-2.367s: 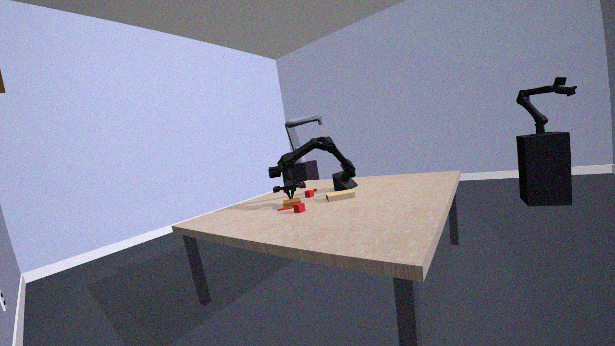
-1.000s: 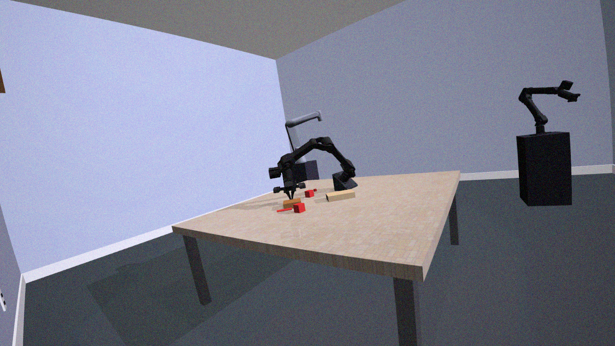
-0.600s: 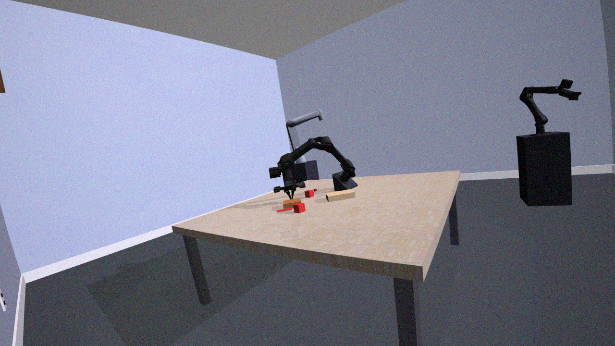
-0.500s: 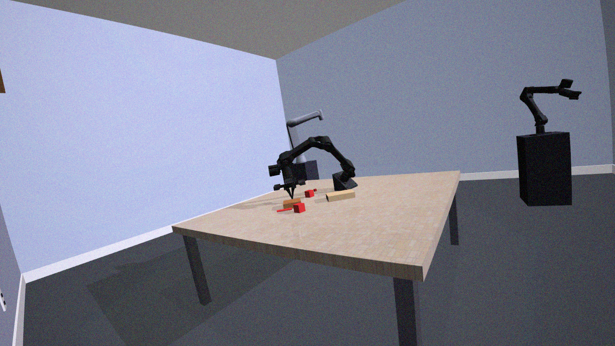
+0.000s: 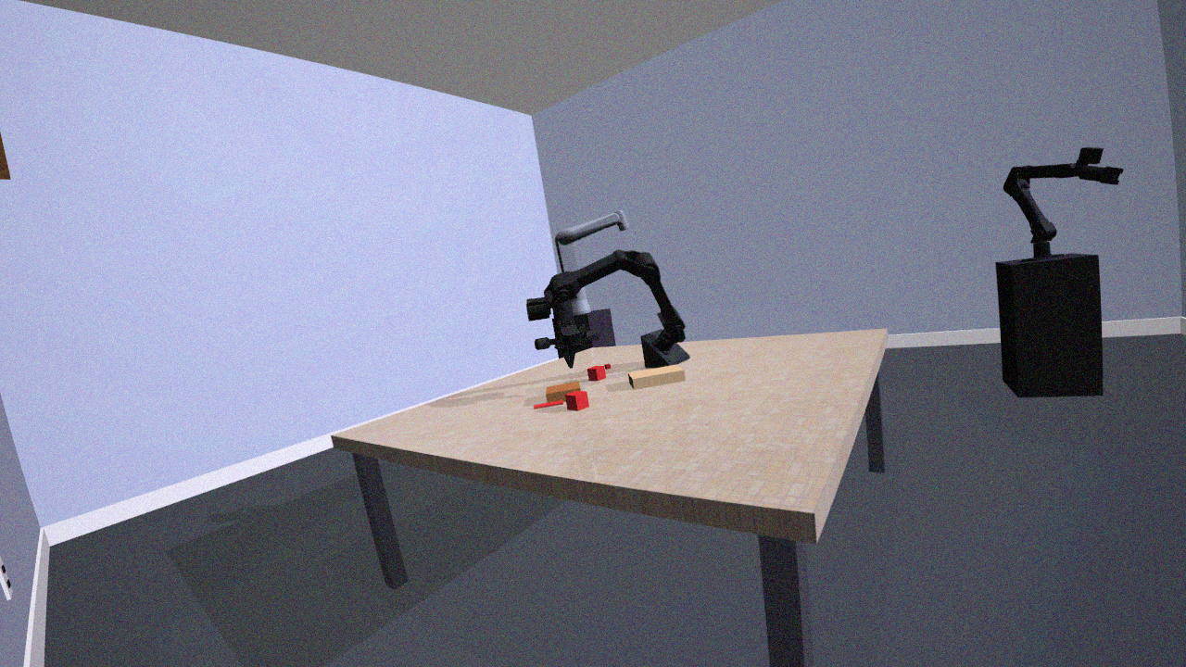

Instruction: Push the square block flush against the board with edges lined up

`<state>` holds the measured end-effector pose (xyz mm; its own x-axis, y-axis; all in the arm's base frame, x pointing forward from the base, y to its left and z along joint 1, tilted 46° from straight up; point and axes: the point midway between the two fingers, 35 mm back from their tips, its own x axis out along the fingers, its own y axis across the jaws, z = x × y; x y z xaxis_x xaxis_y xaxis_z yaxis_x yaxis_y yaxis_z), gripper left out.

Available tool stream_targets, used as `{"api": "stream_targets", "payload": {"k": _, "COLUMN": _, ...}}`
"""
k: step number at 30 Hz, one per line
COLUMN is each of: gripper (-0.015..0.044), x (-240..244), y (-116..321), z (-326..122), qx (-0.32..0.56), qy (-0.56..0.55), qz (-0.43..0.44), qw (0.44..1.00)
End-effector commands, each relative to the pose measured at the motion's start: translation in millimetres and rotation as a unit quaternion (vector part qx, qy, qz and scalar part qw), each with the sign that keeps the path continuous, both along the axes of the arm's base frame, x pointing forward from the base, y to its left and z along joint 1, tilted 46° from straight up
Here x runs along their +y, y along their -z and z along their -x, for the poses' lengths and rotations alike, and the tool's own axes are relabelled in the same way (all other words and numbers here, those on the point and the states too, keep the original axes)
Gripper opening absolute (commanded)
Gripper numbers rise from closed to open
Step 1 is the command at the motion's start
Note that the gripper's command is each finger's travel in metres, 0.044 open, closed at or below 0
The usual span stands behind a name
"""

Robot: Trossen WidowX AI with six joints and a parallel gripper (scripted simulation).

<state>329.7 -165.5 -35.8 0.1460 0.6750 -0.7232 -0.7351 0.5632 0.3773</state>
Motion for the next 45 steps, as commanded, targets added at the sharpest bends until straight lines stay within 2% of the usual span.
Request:
{"api": "stream_targets", "payload": {"k": 1, "gripper": 0.0, "x": 24, "y": -34, "z": -3, "qx": -0.043, "qy": -0.046, "qz": 0.012, "qw": 0.998}}
{"api": "stream_targets", "payload": {"k": 11, "gripper": 0.0, "x": 91, "y": -107, "z": 12, "qx": -0.152, "qy": -0.166, "qz": 0.04, "qw": 0.974}}
{"api": "stream_targets", "payload": {"k": 24, "gripper": 0.0, "x": 173, "y": -167, "z": 65, "qx": -0.282, "qy": -0.307, "qz": 0.065, "qw": 0.907}}
{"api": "stream_targets", "payload": {"k": 38, "gripper": 0.0, "x": 240, "y": -191, "z": 150, "qx": -0.425, "qy": -0.445, "qz": 0.071, "qw": 0.785}}
{"api": "stream_targets", "payload": {"k": 45, "gripper": 0.0, "x": 247, "y": -186, "z": 152, "qx": -0.431, "qy": -0.452, "qz": 0.072, "qw": 0.778}}
